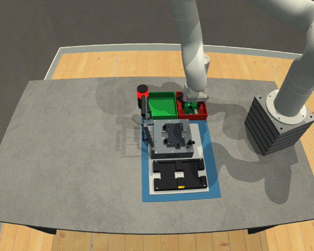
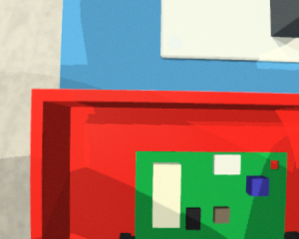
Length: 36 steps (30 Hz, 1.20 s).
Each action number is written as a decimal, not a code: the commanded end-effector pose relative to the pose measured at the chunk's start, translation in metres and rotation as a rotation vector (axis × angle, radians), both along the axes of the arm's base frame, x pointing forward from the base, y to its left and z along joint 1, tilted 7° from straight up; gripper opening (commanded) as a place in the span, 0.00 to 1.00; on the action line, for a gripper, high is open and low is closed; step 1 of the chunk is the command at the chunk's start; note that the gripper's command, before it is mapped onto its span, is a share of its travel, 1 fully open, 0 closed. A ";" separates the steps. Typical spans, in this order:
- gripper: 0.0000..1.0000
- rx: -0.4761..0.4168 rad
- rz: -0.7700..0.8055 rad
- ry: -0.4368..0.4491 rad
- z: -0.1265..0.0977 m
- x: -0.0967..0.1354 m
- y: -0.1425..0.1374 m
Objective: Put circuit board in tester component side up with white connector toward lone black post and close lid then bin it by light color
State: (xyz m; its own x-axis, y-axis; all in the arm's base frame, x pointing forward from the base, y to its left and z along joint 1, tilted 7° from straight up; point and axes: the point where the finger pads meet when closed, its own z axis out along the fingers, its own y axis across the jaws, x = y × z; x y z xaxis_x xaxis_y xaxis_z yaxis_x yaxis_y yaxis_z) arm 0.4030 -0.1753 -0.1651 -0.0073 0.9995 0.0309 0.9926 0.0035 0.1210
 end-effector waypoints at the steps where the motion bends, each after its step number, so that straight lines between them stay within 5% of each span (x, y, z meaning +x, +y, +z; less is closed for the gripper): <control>1: 0.79 0.000 0.000 -0.001 0.000 0.001 0.000; 3: 0.79 0.000 0.000 -0.001 0.000 0.001 0.000; 4: 1.00 0.000 0.000 -0.001 0.000 0.001 0.000; 36: 1.00 0.000 0.000 -0.001 0.000 0.001 0.000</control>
State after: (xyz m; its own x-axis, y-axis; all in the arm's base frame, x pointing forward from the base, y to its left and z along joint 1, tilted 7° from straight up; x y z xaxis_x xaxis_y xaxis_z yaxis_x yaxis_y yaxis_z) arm 0.4030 -0.1753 -0.1651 -0.0073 0.9995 0.0309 0.9926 0.0035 0.1210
